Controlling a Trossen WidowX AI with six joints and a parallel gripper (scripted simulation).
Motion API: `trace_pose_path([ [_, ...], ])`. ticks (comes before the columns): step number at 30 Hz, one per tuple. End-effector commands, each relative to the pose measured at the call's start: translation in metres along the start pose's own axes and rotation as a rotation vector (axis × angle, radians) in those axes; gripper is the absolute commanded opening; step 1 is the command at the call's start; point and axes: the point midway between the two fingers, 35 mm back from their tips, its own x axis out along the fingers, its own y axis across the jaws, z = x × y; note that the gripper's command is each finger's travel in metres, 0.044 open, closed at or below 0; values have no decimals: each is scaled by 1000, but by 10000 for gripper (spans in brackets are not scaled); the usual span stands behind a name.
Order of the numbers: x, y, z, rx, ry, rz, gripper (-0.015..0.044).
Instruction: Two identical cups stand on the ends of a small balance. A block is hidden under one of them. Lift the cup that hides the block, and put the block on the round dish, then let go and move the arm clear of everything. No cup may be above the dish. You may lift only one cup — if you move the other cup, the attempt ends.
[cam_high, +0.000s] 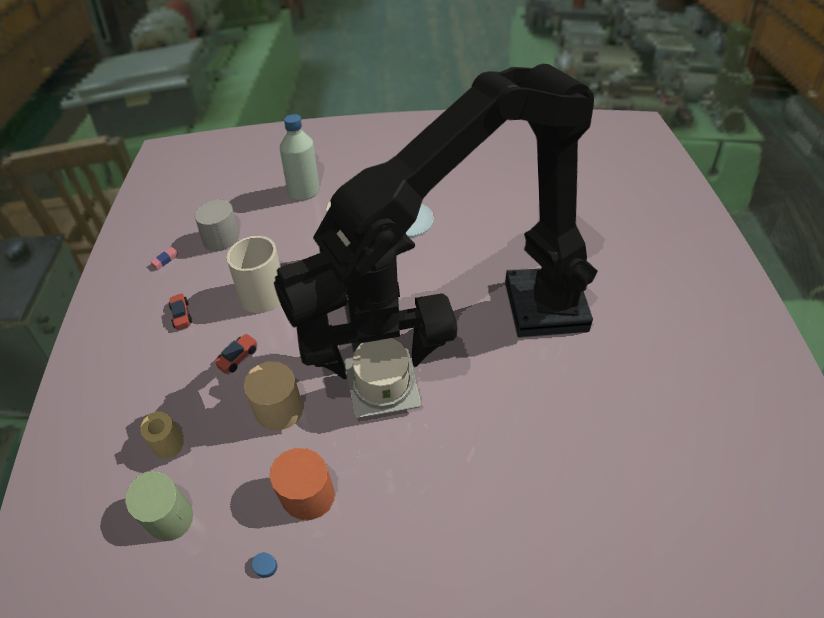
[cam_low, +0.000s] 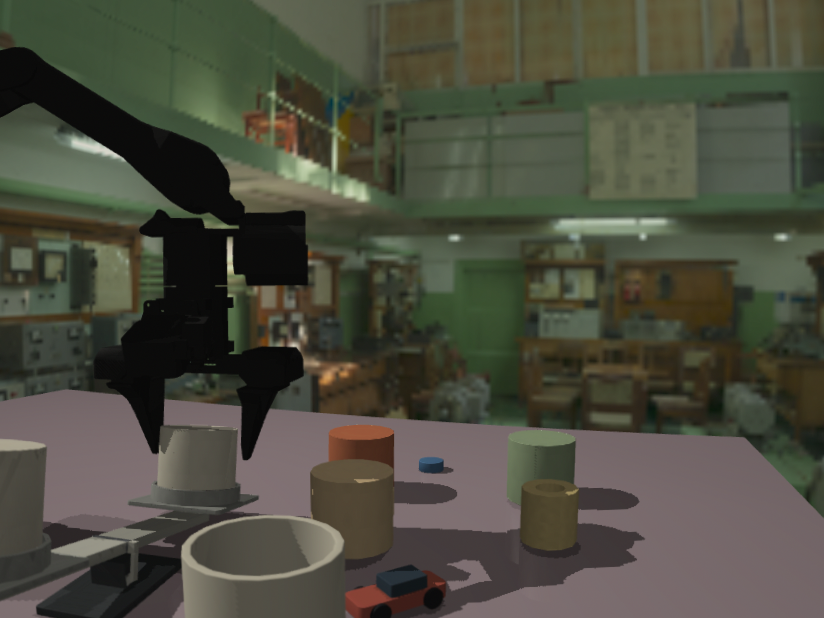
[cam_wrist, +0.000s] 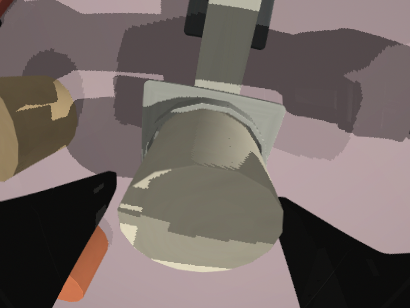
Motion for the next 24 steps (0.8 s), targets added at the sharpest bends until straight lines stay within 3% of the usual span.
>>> trace_pose_path([
  [1,10,-1,1,4,-8,-10,440],
  [8,19,-2,2,4,-8,-10,440],
  [12,19,-2,2,4,-8,-10,335],
  [18,19,-2,2,4,-8,-10,295],
  [24,16,-2,1,4,-8,-10,138],
])
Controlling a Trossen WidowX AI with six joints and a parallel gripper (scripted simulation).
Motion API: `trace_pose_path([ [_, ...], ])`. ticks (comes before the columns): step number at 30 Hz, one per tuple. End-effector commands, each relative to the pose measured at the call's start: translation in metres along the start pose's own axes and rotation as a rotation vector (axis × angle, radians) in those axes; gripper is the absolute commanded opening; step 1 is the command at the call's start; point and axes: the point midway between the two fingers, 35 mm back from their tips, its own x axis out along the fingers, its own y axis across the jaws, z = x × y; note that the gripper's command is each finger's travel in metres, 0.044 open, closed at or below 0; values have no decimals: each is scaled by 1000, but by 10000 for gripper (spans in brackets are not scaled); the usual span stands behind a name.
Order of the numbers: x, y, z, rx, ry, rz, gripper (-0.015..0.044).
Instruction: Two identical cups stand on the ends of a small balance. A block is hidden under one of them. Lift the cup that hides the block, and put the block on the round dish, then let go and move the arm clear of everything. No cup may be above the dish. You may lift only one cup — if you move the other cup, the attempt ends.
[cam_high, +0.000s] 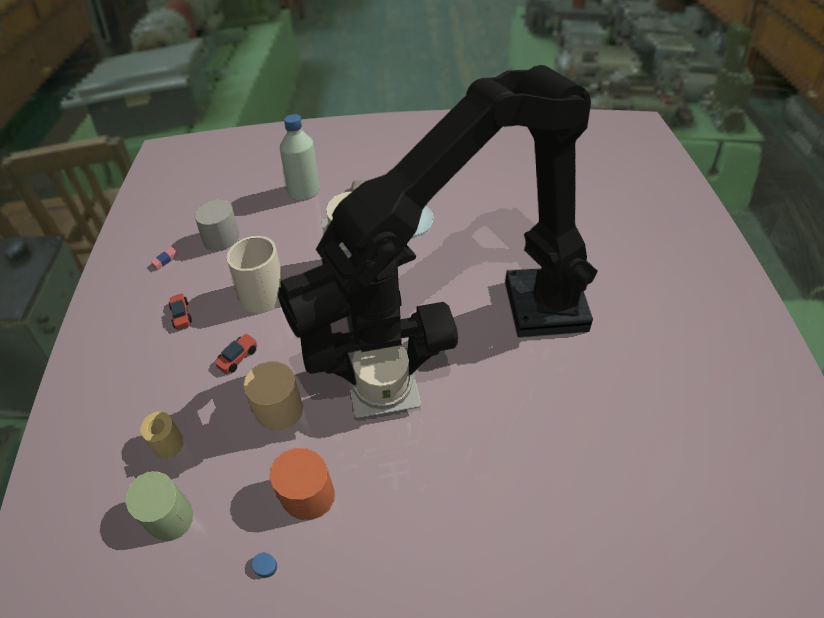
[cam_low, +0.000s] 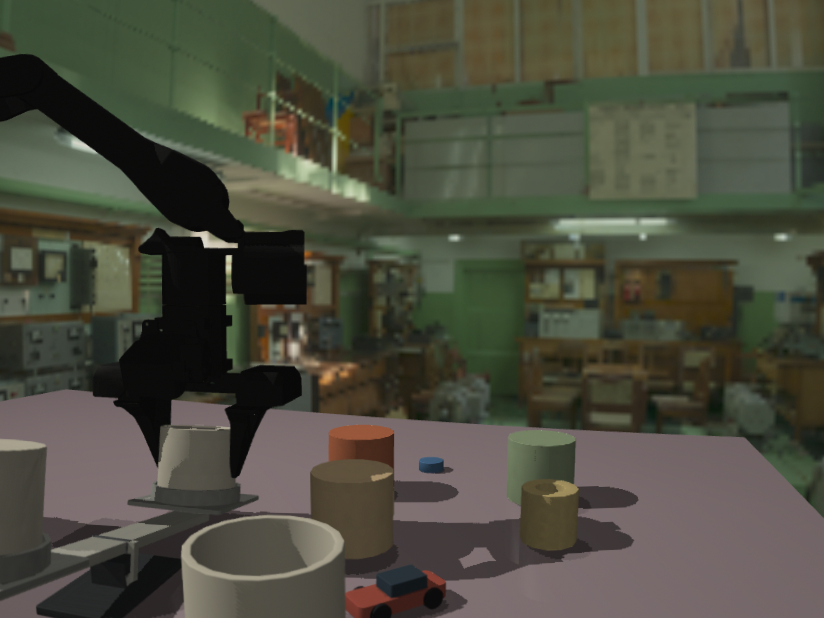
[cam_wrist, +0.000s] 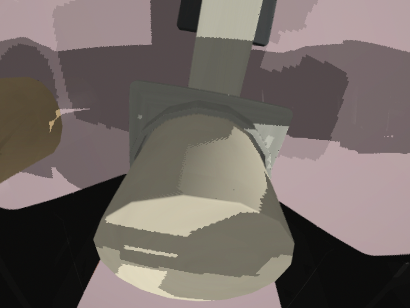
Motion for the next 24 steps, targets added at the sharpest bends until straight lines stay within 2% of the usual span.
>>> trace_pose_path([
  [1,-2,1,0,2,-5,-3,111],
  [5,-7,2,0,2,-5,-2,6],
  [6,-8,2,0,2,-5,-2,0],
  [24,-31,6,-1,2,-5,-2,0],
])
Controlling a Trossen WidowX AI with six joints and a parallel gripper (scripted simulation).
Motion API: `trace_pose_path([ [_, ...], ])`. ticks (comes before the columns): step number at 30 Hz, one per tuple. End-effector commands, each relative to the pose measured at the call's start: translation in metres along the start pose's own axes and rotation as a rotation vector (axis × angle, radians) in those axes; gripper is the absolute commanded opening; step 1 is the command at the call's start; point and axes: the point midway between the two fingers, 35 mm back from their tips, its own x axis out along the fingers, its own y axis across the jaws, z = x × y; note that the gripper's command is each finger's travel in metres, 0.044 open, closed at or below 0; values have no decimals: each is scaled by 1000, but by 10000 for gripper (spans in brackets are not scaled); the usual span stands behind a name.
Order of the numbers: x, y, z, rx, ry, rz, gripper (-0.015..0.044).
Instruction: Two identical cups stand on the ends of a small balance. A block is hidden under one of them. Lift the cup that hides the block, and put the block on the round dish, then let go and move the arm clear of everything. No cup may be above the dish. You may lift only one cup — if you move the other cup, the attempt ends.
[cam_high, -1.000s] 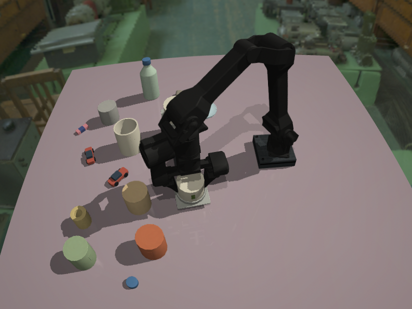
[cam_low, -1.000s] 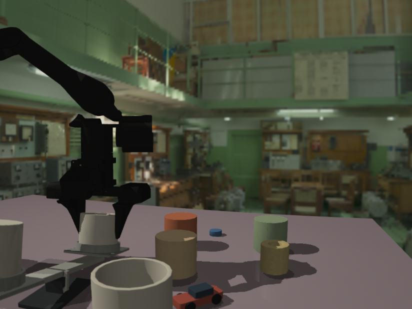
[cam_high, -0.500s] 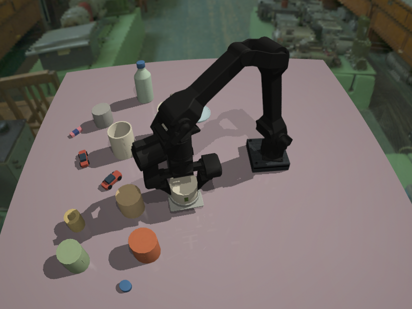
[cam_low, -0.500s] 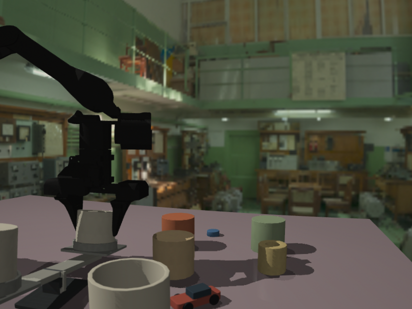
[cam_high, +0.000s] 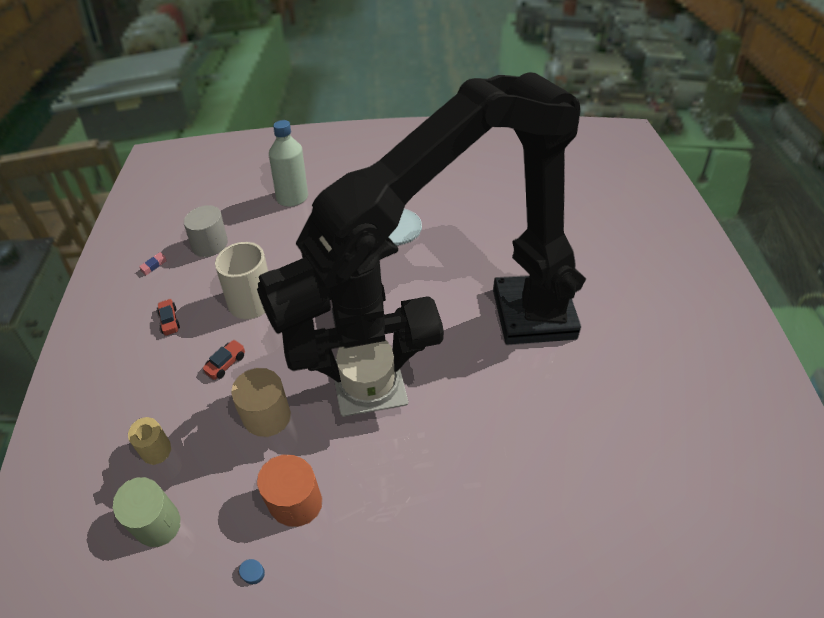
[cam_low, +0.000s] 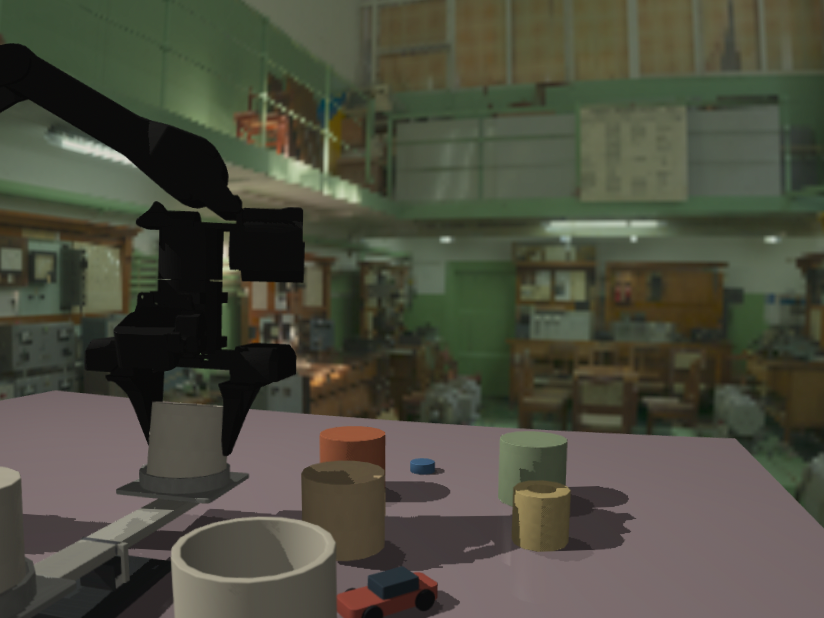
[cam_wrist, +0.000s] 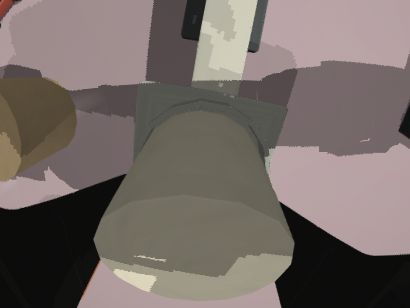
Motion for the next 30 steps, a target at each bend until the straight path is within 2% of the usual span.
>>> trace_pose_path([
  [1,-9,3,-1,2,3,16,0],
  [30,-47,5,-1,2,3,16,0],
])
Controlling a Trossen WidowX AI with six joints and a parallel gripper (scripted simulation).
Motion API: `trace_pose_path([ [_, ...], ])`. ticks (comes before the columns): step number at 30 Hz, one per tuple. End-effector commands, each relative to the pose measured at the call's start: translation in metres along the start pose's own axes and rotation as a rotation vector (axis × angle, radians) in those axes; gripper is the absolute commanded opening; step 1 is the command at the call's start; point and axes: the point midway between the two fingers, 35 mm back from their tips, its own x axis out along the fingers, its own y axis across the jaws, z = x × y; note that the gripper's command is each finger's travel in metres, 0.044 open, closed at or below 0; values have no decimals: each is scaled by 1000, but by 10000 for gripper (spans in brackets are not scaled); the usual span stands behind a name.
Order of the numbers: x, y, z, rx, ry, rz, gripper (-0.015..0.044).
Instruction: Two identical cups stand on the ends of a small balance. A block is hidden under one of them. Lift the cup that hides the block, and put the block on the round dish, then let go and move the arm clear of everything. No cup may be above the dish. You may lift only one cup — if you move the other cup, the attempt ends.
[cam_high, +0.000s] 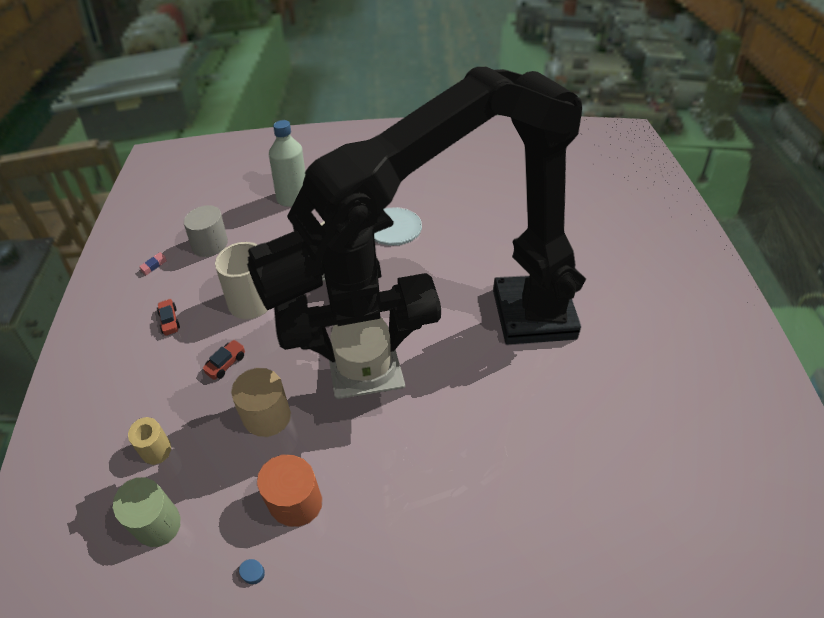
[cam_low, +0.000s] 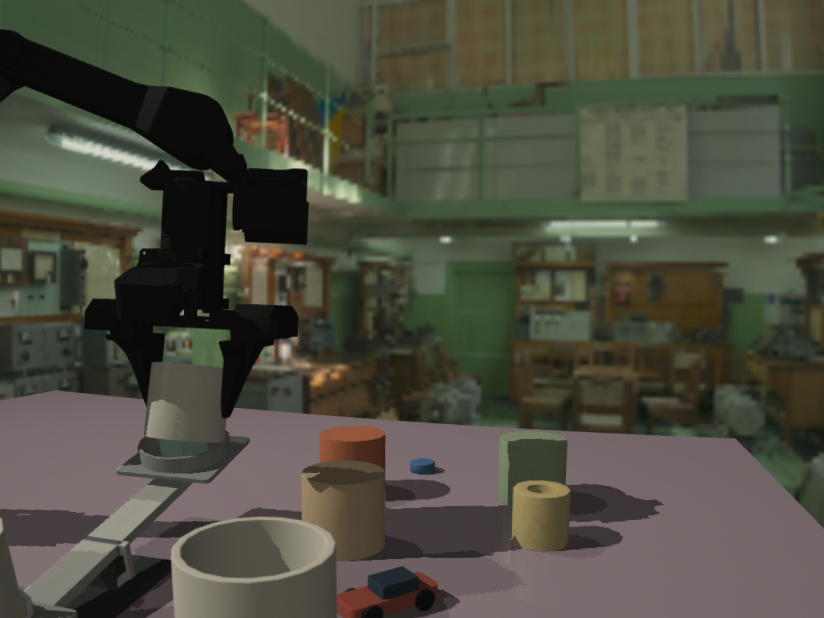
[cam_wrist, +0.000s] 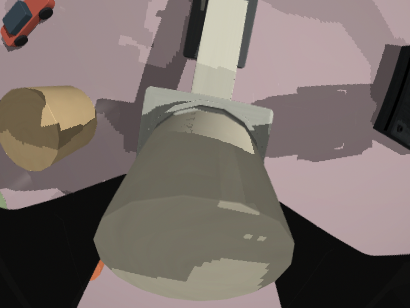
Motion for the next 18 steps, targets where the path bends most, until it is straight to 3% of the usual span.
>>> trace_pose_path([
  [1,-12,2,-6,-5,24,21,0],
  [18,-34,0,-5,-5,24,21,0],
])
